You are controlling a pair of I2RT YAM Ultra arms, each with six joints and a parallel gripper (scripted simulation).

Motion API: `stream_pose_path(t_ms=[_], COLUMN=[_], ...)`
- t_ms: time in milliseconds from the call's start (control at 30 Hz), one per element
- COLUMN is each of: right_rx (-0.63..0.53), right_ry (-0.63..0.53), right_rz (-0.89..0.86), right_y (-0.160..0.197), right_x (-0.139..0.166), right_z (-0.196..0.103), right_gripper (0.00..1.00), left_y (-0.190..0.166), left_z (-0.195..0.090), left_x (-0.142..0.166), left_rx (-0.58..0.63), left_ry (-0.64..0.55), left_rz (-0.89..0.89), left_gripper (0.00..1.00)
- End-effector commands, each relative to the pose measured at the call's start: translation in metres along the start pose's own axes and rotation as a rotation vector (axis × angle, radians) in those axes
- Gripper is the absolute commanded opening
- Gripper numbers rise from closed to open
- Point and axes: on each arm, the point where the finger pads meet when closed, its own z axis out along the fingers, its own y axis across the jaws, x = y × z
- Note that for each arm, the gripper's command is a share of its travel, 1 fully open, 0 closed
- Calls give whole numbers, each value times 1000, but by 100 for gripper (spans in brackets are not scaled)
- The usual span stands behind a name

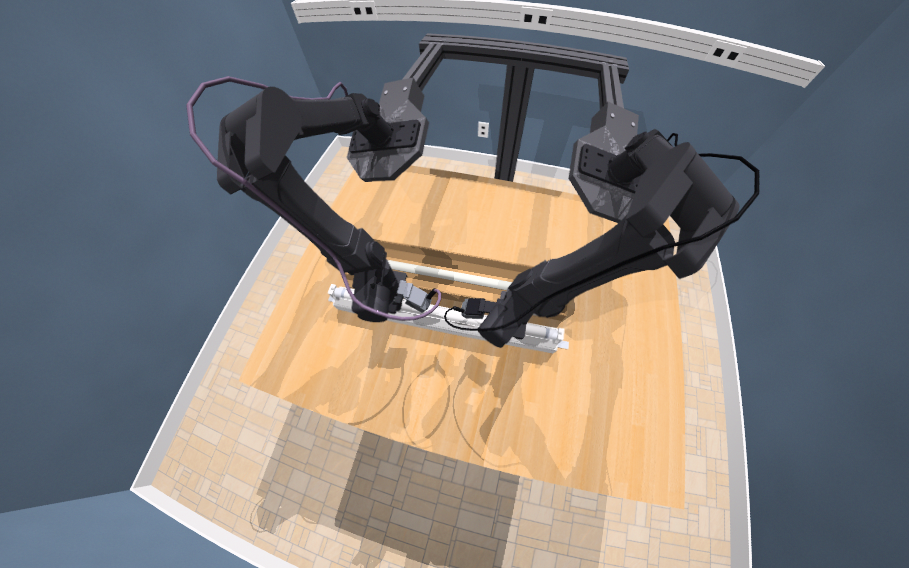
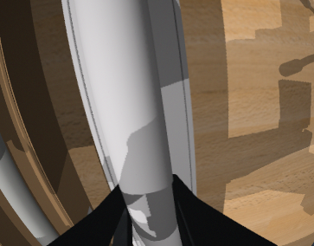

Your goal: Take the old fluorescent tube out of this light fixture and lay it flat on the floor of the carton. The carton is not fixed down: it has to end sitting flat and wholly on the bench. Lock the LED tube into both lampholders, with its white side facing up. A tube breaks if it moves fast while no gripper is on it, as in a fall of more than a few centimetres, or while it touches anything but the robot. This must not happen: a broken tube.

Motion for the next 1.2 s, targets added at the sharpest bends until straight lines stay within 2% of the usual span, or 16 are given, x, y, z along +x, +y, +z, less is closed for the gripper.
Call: stream_pose_path(t_ms=[0,233,400,500,567,967,1000,1067,1100,1167], right_rx=[15,-51,-76,-49,-105,-177,-136,-136,-192,-215], right_ry=[-17,-6,-5,-11,-3,-4,-7,-7,-5,-4], right_rz=[2,-1,6,1,7,4,1,1,3,8], right_y=[-11,5,3,-2,6,3,-6,-6,2,2], right_x=[-7,-3,0,-5,1,-1,-6,-6,-1,1], right_z=[-5,4,2,2,4,0,0,0,0,0], right_gripper=[11,11,11,11,11,11,11,11,11,11], left_y=[8,-3,-2,2,-4,-2,4,4,-2,-2], left_z=[-6,4,2,0,2,0,-1,-1,-1,-1], left_x=[-8,3,2,-4,2,1,-7,-7,1,1], left_rx=[-6,52,78,52,101,180,142,142,196,218], left_ry=[-19,1,1,-9,1,1,-11,-11,-2,-2], left_rz=[-4,-13,-12,-7,-11,-11,-7,-7,-11,-11], left_gripper=[11,11,11,11,11,11,11,11,11,11])
